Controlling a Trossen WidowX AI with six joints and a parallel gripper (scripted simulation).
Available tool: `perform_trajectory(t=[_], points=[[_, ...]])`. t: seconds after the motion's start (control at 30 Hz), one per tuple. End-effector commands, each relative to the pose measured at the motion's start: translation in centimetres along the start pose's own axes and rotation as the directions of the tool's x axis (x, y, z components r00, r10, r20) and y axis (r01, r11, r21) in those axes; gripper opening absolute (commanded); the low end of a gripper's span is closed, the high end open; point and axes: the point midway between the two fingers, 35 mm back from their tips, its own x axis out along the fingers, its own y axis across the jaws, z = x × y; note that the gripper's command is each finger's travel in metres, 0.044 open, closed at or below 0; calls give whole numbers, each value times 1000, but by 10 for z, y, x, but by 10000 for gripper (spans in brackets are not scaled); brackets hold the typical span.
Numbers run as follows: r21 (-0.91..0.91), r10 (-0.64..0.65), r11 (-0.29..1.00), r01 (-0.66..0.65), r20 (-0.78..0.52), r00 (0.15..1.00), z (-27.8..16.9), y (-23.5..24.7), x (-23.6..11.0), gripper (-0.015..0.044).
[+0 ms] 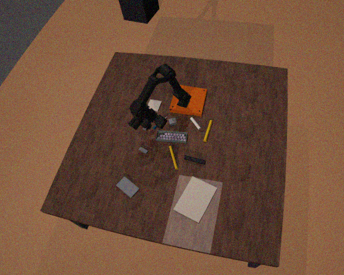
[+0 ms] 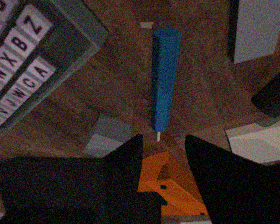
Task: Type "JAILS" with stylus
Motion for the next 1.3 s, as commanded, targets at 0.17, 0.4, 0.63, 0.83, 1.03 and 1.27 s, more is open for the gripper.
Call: perform_trajectory(t=[0.17, 0.4, 0.63, 0.83, 1.03, 1.27], points=[[-3, 0, 1000, 0, -8, 1000, 1, -1, 7, 150], [-3, 0, 1000, 0, -9, 1000, 3, -1, 11, 150], [-3, 0, 1000, 0, -9, 1000, 5, -1, 15, 150], [-3, 0, 1000, 0, -9, 1000, 7, -1, 18, 150], [-4, 0, 1000, 0, -9, 1000, 9, -1, 22, 150], [-4, 0, 1000, 0, -9, 1000, 11, -1, 25, 150]])
